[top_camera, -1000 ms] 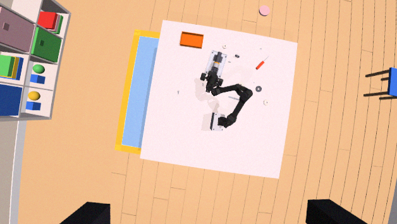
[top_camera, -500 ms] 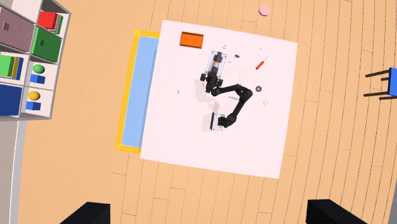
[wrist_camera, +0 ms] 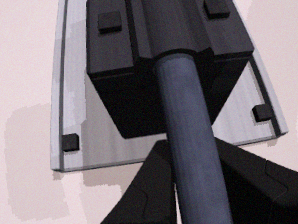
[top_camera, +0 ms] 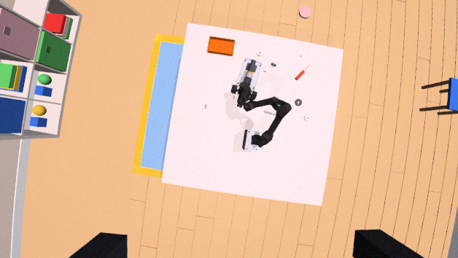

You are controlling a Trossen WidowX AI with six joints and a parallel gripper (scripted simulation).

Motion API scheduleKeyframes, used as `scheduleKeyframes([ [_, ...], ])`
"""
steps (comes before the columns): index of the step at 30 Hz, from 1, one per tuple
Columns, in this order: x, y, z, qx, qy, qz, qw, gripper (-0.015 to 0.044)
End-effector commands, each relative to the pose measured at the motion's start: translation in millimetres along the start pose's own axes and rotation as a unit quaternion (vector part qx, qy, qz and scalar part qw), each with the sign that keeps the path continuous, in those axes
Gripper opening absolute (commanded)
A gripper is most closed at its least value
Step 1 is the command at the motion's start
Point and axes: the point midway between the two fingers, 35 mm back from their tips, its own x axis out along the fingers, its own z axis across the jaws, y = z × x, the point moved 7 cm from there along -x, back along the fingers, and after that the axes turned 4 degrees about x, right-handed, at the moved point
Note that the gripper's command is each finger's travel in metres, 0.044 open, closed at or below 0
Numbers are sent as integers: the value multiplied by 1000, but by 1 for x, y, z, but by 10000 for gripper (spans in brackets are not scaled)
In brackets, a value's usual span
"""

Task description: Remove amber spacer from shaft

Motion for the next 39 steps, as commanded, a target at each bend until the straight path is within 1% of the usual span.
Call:
scheduleKeyframes([
  [1,-1,1,0,0,1,0,1000,0],
  [39,-4,4,-1,0,1,0,1000,0],
])
